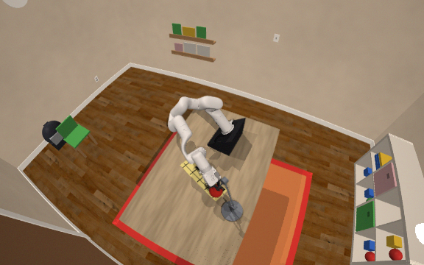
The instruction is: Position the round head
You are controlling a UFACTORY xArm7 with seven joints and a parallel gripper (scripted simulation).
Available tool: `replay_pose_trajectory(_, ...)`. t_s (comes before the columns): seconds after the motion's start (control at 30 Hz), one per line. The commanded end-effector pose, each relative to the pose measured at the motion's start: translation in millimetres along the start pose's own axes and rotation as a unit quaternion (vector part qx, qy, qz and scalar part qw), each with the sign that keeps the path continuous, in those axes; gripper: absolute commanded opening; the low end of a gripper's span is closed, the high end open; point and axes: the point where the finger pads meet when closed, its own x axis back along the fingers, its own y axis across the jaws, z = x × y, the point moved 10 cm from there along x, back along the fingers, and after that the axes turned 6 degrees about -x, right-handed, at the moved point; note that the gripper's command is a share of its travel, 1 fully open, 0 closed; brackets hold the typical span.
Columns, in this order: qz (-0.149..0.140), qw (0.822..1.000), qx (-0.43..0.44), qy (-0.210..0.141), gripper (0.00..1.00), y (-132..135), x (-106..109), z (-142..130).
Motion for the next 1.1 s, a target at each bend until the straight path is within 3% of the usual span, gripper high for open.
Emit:
replay_pose_trajectory(0.0,0.001,1.0,0.001,-0.002,0.0,0.1,1.4,-2.6)
replay_pose_trajectory(0.47,0.001,1.0,0.001,-0.002,0.0,0.1,1.4,-2.6)
replay_pose_trajectory(1.07,0.0,1.0,0.002,-0.002,0.0,-3.6,26.9,25.5)
